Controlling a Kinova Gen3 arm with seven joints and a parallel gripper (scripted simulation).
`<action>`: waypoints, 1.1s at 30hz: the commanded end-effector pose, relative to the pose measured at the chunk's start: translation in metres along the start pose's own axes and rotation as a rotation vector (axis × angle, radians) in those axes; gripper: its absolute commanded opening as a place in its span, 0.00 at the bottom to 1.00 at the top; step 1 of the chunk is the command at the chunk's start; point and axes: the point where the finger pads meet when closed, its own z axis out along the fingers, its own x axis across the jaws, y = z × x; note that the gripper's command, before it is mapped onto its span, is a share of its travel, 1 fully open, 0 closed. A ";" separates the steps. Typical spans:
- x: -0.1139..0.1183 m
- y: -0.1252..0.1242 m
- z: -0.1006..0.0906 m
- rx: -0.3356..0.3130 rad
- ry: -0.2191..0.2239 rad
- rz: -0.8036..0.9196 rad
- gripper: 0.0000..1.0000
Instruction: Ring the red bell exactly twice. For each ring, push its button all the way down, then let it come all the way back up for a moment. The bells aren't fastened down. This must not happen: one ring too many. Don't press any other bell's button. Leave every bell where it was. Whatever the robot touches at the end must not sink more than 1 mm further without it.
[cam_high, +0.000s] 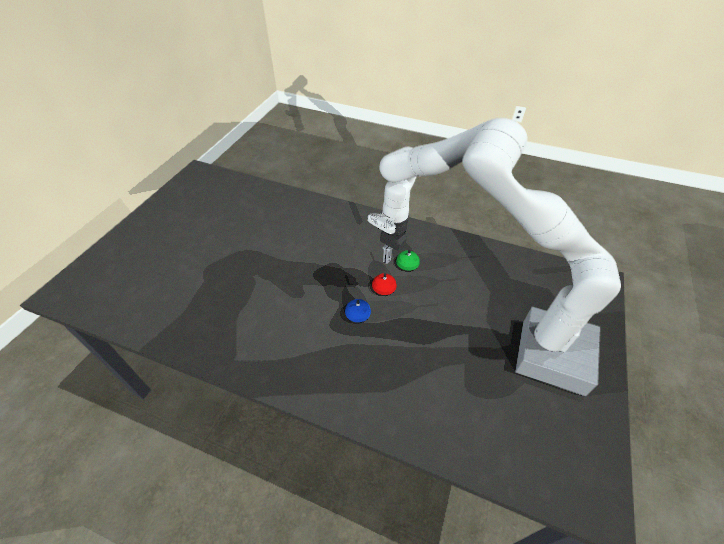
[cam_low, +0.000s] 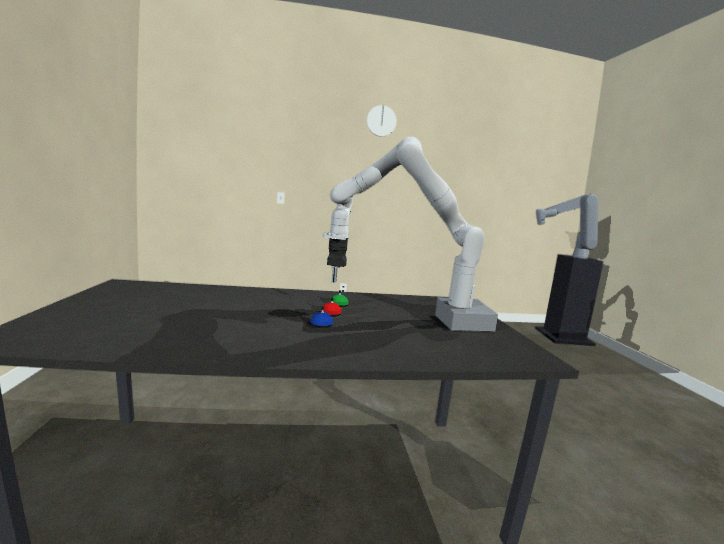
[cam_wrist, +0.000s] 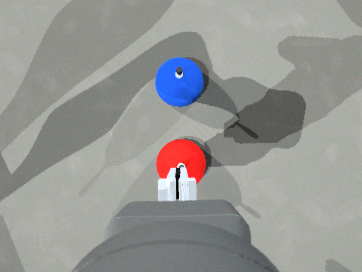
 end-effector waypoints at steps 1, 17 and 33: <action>0.001 0.000 -0.001 0.001 0.002 0.000 0.17; 0.001 0.000 0.005 0.001 0.002 0.001 0.17; 0.002 0.000 0.026 0.001 0.002 0.001 0.17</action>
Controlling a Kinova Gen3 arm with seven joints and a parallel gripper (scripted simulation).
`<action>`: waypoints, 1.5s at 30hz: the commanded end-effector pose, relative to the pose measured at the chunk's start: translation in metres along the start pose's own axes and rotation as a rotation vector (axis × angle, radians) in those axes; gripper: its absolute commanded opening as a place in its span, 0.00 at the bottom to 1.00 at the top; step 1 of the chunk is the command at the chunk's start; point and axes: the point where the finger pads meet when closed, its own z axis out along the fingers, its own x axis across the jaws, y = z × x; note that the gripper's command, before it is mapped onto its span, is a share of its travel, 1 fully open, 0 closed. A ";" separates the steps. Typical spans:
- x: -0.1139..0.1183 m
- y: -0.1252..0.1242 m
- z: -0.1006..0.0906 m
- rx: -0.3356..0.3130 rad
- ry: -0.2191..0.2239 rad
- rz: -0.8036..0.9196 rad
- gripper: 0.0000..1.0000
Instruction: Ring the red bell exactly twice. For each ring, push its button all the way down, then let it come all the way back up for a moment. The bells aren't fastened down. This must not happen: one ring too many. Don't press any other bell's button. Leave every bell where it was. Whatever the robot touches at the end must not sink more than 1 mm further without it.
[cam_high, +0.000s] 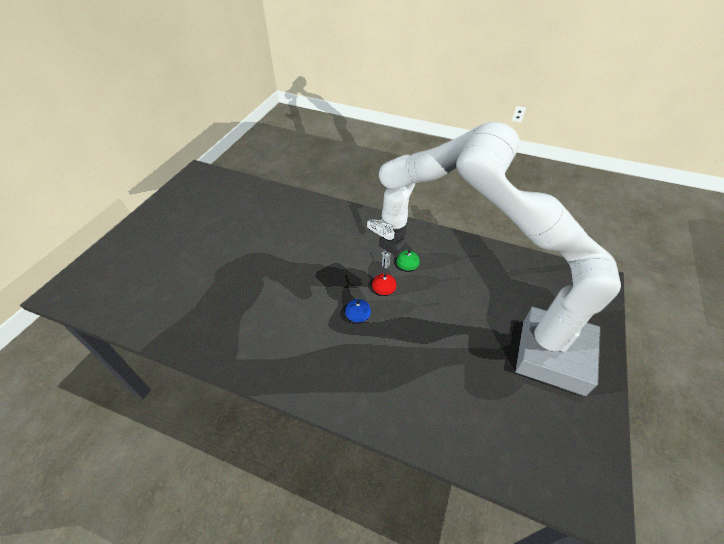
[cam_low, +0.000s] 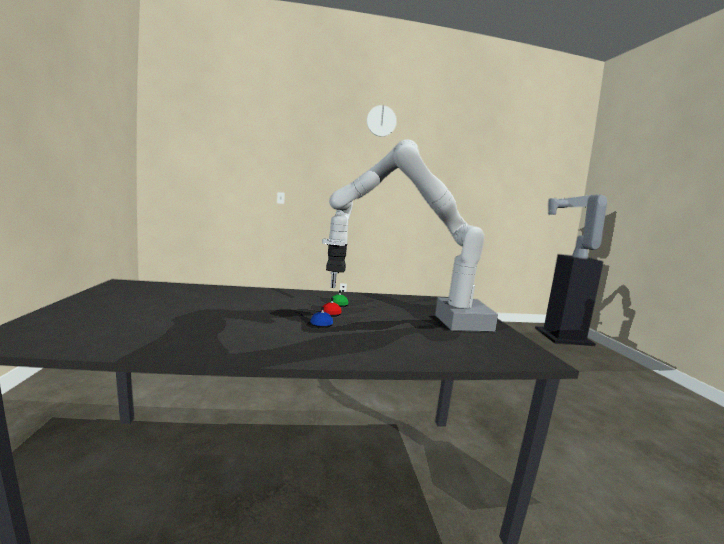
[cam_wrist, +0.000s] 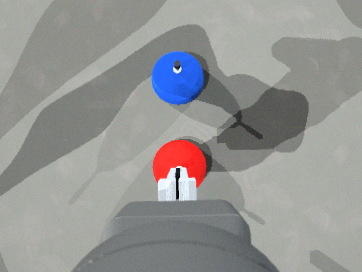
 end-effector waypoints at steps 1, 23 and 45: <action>0.000 0.001 0.005 -0.001 -0.002 0.001 0.17; 0.001 0.001 0.034 -0.001 -0.002 0.001 0.17; 0.001 0.001 0.036 -0.001 -0.002 0.001 0.17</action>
